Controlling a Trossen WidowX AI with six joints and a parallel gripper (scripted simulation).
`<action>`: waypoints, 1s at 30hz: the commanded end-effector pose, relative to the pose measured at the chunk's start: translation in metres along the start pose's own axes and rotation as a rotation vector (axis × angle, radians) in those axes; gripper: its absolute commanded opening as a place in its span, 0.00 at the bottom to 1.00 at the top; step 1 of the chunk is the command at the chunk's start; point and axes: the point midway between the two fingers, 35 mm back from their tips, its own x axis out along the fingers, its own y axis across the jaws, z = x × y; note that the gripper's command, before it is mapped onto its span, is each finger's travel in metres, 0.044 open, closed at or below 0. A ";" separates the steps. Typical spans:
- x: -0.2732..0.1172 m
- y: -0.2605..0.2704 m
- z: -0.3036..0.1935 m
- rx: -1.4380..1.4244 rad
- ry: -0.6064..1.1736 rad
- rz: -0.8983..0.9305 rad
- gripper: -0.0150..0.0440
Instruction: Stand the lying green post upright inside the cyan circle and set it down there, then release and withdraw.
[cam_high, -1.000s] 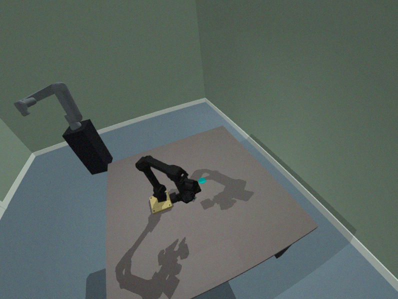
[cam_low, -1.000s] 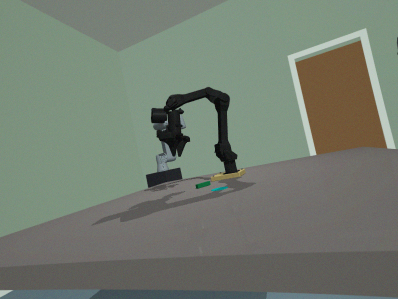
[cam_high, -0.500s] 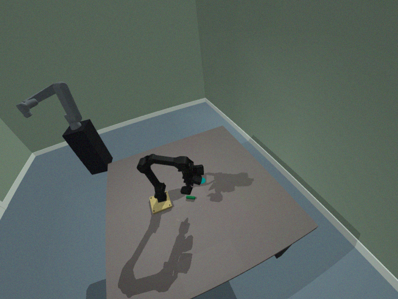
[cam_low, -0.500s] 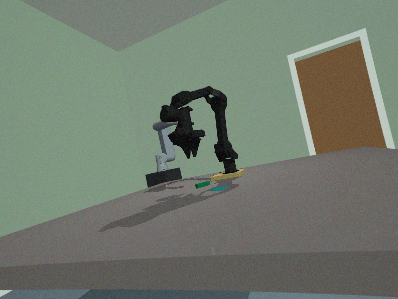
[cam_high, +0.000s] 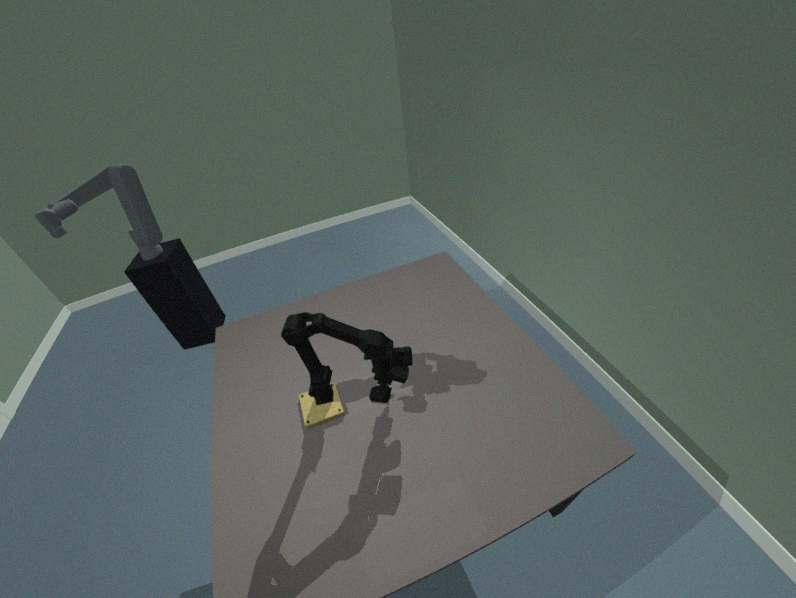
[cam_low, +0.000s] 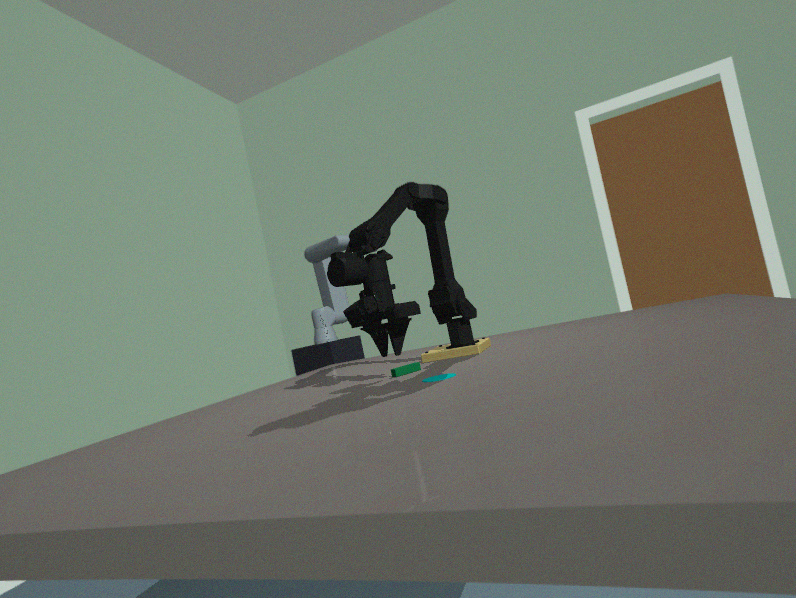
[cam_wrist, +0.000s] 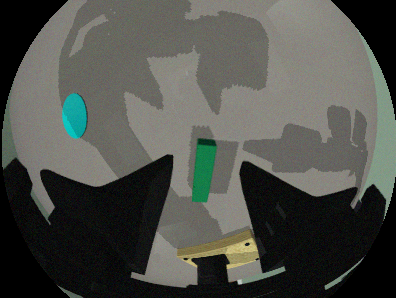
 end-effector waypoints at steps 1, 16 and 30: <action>0.037 -0.001 -0.010 -0.008 0.011 -0.001 0.65; 0.037 -0.001 -0.010 -0.008 0.011 -0.001 0.29; 0.006 0.000 -0.003 -0.008 0.010 0.000 0.29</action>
